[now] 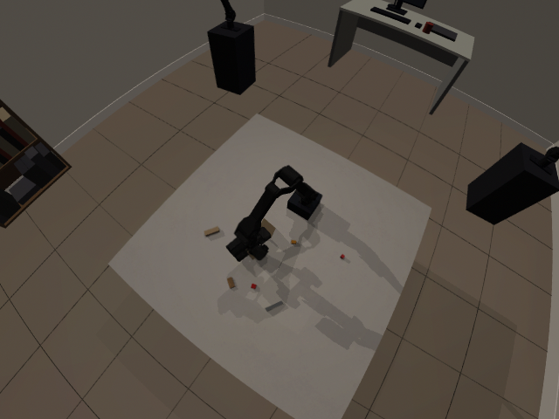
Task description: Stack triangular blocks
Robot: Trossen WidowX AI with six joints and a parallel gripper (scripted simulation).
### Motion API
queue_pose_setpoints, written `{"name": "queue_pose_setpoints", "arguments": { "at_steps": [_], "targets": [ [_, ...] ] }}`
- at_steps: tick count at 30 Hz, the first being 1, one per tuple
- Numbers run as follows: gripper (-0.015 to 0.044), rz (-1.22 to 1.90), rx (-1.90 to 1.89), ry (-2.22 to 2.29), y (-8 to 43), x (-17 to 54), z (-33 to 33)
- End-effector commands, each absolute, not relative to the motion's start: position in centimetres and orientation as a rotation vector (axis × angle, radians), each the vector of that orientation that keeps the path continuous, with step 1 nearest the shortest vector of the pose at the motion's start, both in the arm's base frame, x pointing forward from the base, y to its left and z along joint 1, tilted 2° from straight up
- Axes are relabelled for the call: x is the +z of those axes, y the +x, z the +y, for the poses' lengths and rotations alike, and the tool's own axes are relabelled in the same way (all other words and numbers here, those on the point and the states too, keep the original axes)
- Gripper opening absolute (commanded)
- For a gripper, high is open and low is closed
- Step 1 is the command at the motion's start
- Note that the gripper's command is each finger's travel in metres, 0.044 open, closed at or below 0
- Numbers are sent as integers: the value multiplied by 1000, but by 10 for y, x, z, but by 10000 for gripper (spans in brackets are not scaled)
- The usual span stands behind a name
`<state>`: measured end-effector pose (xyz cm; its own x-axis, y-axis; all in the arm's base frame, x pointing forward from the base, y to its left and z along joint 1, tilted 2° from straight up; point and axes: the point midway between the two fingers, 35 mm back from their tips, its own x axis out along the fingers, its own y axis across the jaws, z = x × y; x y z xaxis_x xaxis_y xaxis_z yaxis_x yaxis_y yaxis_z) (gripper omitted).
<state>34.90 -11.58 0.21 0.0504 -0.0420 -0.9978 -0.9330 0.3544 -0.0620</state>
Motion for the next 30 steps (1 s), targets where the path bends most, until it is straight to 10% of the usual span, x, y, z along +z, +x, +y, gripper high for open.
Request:
{"name": "queue_pose_setpoints", "arguments": {
  "at_steps": [1,14,30],
  "targets": [
    [0,1341,885,-991,349,-2,-116],
    [0,1348,881,-978,349,-21,-116],
    [420,1347,888,-981,348,-20,-116]
  ]
}}
